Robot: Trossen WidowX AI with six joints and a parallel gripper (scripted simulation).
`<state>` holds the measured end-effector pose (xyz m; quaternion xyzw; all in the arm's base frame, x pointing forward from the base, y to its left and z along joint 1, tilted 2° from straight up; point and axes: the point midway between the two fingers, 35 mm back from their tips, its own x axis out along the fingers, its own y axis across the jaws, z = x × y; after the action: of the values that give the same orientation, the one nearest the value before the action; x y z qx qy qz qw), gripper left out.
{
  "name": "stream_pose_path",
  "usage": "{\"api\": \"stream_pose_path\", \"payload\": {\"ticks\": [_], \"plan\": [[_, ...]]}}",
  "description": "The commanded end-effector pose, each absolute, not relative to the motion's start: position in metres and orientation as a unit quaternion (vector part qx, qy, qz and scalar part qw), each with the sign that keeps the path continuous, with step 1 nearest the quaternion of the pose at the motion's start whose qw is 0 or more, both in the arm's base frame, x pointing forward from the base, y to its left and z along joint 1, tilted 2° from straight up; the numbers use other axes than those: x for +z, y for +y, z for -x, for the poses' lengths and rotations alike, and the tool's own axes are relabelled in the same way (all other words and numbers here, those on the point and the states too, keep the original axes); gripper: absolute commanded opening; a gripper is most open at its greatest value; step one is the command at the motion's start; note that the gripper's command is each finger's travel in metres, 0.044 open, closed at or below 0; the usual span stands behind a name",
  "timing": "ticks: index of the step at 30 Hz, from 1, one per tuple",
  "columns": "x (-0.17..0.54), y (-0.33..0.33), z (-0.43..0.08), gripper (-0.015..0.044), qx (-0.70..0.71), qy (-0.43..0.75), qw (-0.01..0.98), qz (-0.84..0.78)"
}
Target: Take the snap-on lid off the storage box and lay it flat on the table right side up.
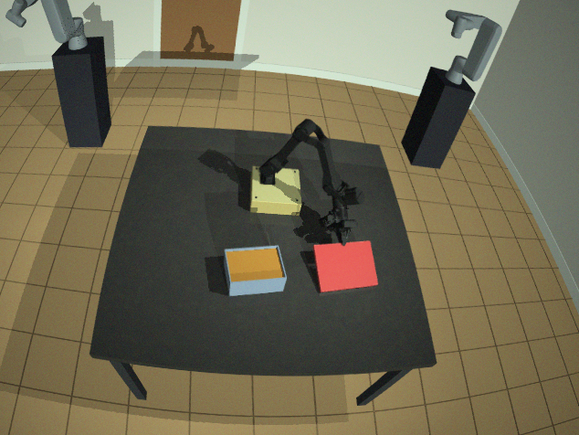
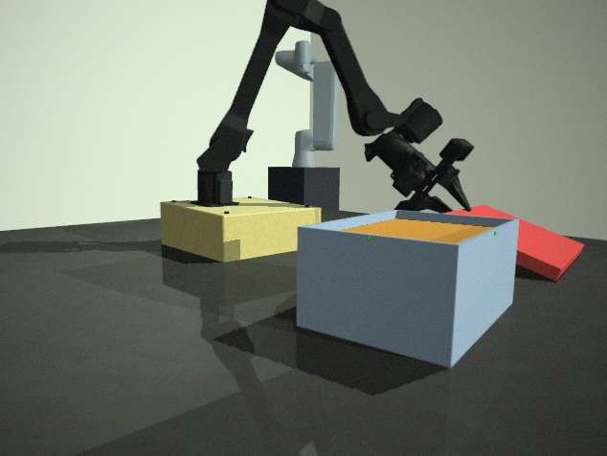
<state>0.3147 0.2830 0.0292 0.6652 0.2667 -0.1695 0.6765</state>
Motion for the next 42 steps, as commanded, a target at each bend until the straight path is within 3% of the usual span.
{"api": "stream_pose_path", "payload": {"ticks": [1, 8, 10, 16, 42], "plan": [[0.032, 0.284, -0.315, 0.0079, -0.176, 0.272, 0.679, -0.658], [0.032, 0.284, -0.315, 0.0262, -0.176, 0.272, 0.679, -0.658], [0.032, 0.284, -0.315, 0.0275, -0.176, 0.272, 0.679, -0.658], [0.028, 0.280, -0.303, 0.0433, -0.176, 0.272, 0.679, -0.658], [0.024, 0.273, -0.251, 0.0440, -0.178, 0.274, 0.679, -0.658]]}}
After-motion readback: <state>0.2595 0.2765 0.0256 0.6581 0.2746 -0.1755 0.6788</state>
